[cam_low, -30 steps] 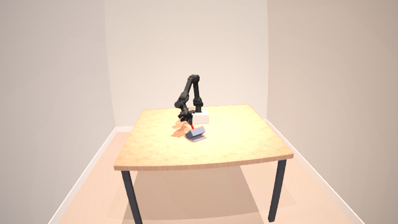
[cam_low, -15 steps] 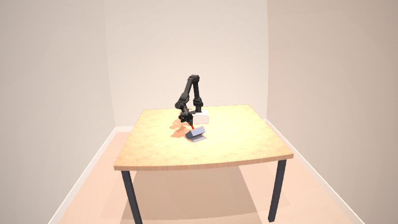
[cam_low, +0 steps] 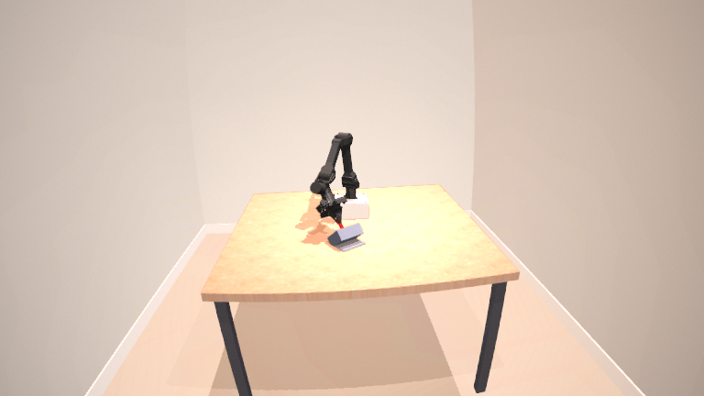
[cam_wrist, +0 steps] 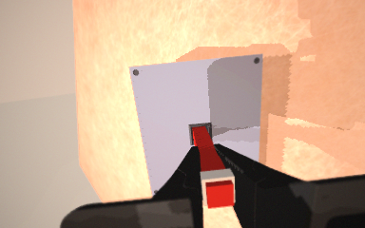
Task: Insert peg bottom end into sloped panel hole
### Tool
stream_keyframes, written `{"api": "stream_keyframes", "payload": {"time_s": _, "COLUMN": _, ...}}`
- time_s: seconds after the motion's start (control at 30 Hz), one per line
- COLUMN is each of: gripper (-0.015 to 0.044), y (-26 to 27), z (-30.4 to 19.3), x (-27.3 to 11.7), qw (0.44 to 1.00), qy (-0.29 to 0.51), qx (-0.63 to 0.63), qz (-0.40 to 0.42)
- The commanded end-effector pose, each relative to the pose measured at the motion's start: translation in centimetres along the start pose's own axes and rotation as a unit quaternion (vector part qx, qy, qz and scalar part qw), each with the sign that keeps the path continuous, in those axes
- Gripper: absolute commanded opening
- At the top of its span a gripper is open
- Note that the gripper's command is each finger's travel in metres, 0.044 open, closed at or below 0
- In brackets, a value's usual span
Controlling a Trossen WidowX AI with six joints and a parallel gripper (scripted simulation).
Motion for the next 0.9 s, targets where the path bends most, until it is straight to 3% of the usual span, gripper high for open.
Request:
{"api": "stream_keyframes", "payload": {"time_s": 0.0, "gripper": 0.0, "y": -0.1, "z": 0.0, "x": 0.3, "qw": 1.0, "qy": 0.001, "qx": 0.003, "qz": -0.002}}
{"api": "stream_keyframes", "payload": {"time_s": 0.87, "gripper": 0.0, "y": -0.1, "z": -0.1, "x": 1.6, "qw": 1.0, "qy": 0.001, "qx": 0.003, "qz": -0.002}}
Point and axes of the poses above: the point midway between the two fingers, 35 mm back from their tips, its own x axis out along the fingers, its own y axis across the jaws, z = x × y, the point moved 7 cm from there along -x, back along the fingers, and after that the axes turned 12 degrees about -x, right-handed, at the moved point
